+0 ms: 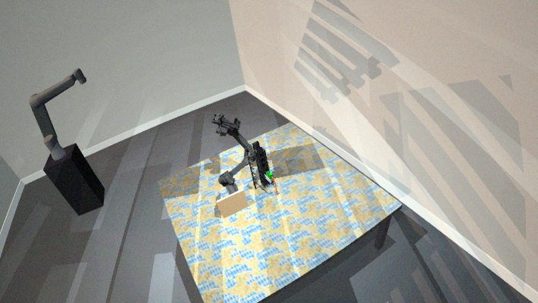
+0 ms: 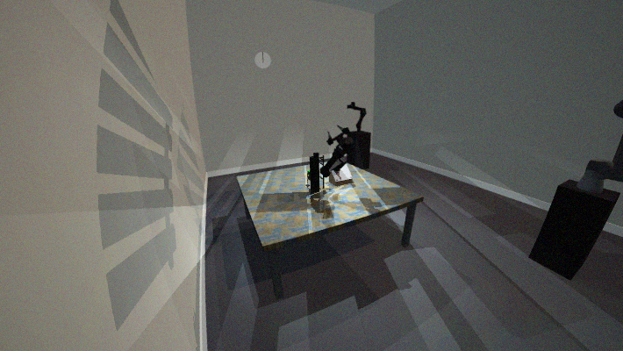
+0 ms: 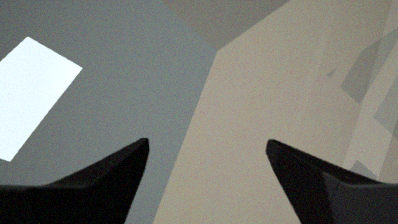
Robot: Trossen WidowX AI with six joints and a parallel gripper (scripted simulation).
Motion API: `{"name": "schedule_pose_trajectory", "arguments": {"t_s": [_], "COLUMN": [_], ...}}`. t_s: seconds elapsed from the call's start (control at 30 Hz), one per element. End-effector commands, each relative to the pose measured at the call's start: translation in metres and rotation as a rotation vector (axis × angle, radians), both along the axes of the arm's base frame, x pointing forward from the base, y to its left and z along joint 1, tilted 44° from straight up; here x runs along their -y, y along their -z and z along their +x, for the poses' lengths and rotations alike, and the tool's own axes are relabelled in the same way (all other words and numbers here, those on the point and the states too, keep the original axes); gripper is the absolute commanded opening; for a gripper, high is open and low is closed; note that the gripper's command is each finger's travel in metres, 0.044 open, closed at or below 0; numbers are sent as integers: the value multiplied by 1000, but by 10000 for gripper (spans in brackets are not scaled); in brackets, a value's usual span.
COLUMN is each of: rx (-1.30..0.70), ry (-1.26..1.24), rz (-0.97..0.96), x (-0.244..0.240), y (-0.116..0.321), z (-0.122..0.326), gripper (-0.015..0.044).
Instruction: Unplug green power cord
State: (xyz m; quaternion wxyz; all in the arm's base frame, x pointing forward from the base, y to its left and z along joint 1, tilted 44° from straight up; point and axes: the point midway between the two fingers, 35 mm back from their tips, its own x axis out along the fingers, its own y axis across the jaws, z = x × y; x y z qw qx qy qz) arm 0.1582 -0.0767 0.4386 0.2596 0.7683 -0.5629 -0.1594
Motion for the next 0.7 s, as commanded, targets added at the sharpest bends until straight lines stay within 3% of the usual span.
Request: {"name": "schedule_pose_trajectory", "arguments": {"t_s": [0.0, 0.27, 0.47, 0.67], "rx": [1, 4, -12, -109], "ry": [-2, -156, -351, -555], "rz": [0, 66, 180, 287], "x": [0, 19, 65, 115], "y": [0, -7, 8, 44], "z": [-1, -54, -78, -70], "gripper": [374, 164, 160, 160]}}
